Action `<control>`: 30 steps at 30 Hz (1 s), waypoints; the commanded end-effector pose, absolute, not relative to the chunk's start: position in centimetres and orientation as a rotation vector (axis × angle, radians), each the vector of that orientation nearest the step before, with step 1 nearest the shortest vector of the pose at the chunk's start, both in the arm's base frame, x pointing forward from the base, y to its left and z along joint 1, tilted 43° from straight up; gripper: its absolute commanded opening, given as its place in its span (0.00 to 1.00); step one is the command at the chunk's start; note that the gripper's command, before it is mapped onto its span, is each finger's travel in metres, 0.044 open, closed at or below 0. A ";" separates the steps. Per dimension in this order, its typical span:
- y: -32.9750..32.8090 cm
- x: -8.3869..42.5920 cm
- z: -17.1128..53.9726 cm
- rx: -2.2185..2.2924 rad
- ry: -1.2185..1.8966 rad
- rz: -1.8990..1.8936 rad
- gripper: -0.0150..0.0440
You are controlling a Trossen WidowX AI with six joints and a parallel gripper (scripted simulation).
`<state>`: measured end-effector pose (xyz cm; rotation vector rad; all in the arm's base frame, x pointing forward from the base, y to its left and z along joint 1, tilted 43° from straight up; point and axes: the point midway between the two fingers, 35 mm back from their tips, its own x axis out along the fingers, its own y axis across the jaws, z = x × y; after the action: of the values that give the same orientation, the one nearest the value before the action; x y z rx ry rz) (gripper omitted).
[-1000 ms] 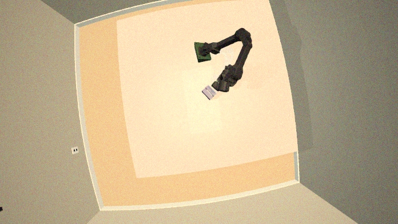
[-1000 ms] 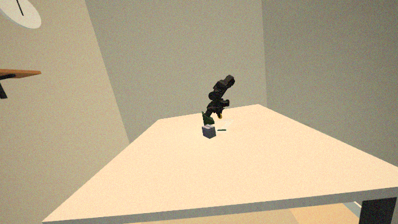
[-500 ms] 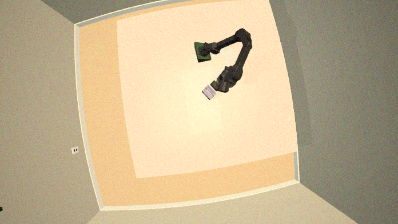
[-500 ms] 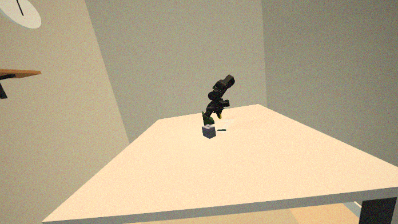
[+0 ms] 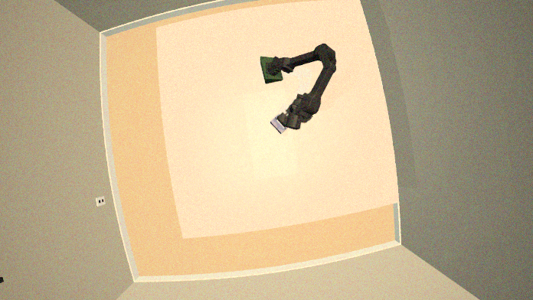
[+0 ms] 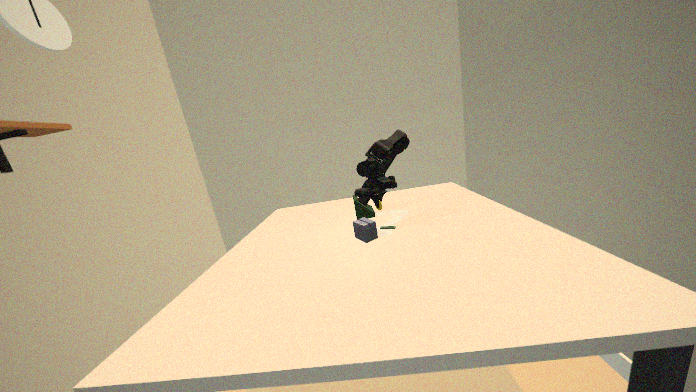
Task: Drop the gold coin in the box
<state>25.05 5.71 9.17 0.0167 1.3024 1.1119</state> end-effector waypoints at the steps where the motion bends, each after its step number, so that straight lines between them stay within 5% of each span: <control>1: 5.1 25.9 8.3 0.013 1.309 1.114 0.25; 30: 1.4 30.0 3.9 0.008 1.298 1.129 0.25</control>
<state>29.67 1.82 4.69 0.0120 1.2951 1.1212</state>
